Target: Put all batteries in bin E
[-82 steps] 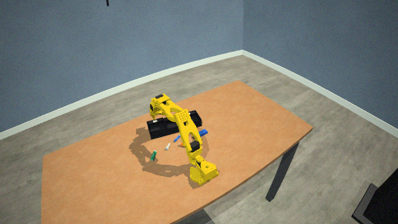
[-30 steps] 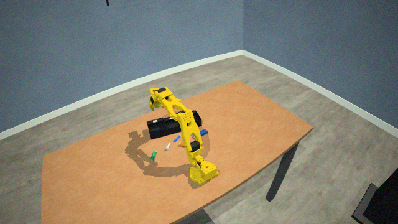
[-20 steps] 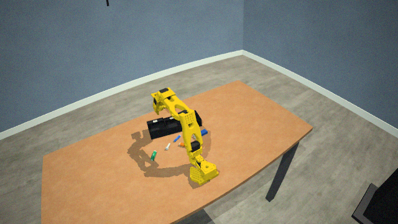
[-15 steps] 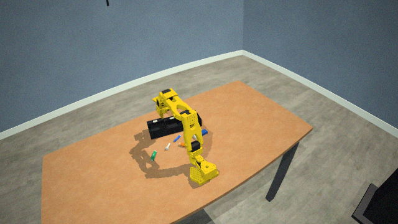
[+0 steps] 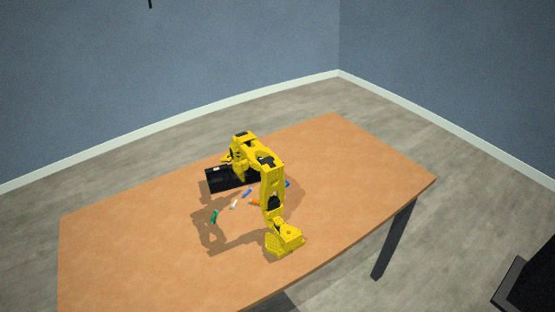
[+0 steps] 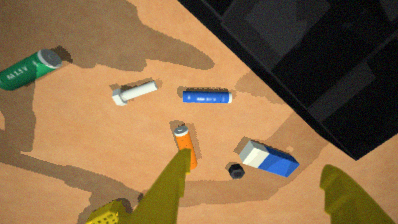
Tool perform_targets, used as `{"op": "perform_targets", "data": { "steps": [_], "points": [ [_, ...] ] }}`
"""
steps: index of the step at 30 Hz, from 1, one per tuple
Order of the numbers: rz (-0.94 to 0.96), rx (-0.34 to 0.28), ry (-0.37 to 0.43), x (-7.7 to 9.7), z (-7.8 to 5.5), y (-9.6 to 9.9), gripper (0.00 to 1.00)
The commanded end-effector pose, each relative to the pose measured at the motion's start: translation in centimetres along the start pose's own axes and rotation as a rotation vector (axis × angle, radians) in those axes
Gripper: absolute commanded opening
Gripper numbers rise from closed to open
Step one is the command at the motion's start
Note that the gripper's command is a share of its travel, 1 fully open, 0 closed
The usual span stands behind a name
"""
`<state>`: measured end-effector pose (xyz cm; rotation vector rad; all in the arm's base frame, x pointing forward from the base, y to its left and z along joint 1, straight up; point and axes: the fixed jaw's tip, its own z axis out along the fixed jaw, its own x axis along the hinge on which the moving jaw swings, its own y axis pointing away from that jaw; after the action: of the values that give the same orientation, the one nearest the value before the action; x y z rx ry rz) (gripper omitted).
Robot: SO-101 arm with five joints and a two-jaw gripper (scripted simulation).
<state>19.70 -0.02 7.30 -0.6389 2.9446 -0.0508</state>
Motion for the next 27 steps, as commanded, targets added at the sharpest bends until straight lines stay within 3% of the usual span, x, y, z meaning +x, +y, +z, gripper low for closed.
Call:
{"op": "perform_targets", "data": {
  "steps": [1, 12, 27],
  "points": [
    [-0.094, 0.008, -0.009, 1.7, -0.6, 0.3, 0.33],
    [-0.212, -0.038, 0.063, 4.2, 0.0, 1.1, 0.23],
    [-0.236, -0.06, 0.092, 5.3, 0.4, 1.4, 0.21]
  ]
}}
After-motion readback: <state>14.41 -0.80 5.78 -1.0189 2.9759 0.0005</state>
